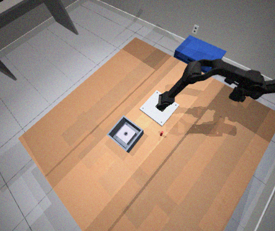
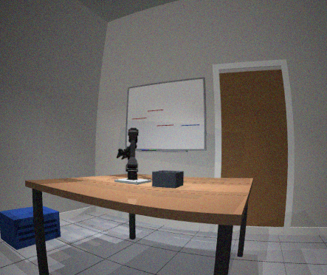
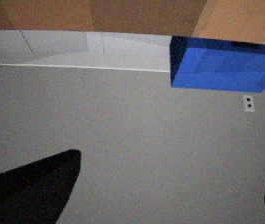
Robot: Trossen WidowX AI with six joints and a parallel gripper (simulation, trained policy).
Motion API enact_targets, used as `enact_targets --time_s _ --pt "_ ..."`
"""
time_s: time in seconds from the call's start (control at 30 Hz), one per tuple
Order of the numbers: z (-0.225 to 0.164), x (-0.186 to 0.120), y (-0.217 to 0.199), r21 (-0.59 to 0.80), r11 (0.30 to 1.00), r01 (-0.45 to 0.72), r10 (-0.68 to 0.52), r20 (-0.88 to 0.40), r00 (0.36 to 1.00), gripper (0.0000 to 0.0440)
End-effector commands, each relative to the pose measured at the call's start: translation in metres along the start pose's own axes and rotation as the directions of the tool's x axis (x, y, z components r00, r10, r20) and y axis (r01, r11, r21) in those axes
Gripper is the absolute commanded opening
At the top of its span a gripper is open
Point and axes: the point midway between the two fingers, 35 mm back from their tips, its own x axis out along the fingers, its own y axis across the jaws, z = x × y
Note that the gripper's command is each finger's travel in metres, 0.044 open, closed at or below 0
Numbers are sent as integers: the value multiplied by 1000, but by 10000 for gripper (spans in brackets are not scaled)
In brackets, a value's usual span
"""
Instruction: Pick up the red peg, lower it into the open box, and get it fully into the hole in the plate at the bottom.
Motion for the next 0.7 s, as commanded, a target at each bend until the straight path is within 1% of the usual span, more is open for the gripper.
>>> enact_targets --time_s 0.0,0.03,0.17,0.33,0.47,0.67 --pt "-1 -6 3 -25 1000 -18 18 -8 1000 421" --pt "-1 -14 6 -49 998 -39 38 -15 999 438" --pt "6 -47 20 -149 980 -132 130 -27 991 440" --pt "28 -92 31 -243 941 -234 237 -17 971 440" --pt "53 -127 35 -287 909 -302 319 12 948 440" --pt "97 -179 32 -309 869 -387 431 89 898 440"
